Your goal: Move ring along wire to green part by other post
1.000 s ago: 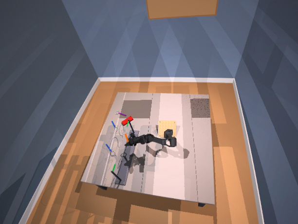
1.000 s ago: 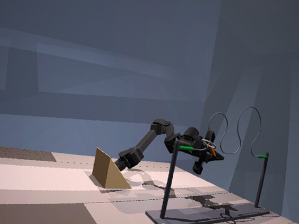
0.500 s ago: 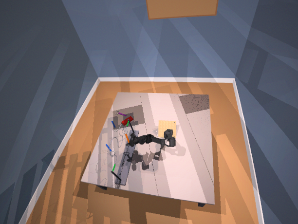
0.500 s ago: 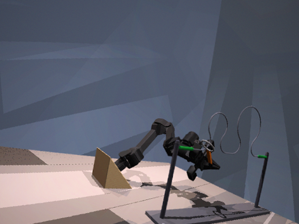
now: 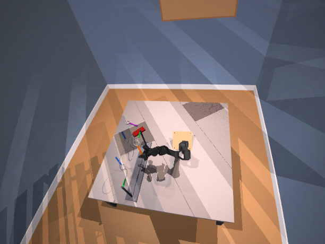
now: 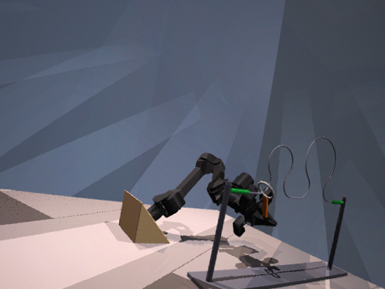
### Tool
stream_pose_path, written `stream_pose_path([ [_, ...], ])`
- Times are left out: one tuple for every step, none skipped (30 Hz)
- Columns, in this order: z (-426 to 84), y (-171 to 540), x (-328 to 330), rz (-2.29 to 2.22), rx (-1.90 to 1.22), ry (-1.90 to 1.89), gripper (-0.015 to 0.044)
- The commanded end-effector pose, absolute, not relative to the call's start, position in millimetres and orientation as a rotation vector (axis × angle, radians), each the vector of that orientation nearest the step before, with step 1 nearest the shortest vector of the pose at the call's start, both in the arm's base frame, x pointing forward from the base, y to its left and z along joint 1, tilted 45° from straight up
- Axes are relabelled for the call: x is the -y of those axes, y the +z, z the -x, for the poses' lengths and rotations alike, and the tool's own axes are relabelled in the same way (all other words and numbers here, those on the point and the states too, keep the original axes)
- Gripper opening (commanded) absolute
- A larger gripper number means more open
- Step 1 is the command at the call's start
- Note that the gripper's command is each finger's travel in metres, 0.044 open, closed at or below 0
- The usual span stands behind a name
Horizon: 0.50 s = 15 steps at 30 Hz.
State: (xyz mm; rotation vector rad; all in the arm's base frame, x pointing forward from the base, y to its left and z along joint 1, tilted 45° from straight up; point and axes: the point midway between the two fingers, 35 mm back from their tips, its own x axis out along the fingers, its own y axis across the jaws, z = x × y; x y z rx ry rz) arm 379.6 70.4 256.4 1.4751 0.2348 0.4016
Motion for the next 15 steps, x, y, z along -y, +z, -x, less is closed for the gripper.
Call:
stream_pose_path([
  [-380,242,-69,-1.420,-0.256,0.382,-0.0150],
  [-380,240,-68,-1.408,-0.258,0.380,-0.0150],
  [-380,238,-68,-1.396,-0.260,0.378,-0.0150],
  [-380,236,-68,-1.384,-0.262,0.375,-0.0150],
  [-380,234,-67,-1.373,-0.264,0.373,-0.0150],
  [-380,233,-67,-1.361,-0.267,0.371,-0.0150],
  [-380,231,-67,-1.350,-0.269,0.368,-0.0150],
  [-380,229,-66,-1.338,-0.271,0.366,-0.0150],
  [-380,227,-66,-1.327,-0.273,0.364,-0.0150],
  [-380,225,-65,-1.316,-0.275,0.362,-0.0150],
  [-380,223,-65,-1.305,-0.277,0.360,-0.0150],
  [-380,221,-64,-1.294,-0.279,0.357,-0.0150],
  [-380,220,-64,-1.283,-0.281,0.355,-0.0150],
  [-379,218,-63,-1.272,-0.283,0.353,-0.0150],
  [-379,216,-63,-1.261,-0.285,0.351,-0.0150],
])
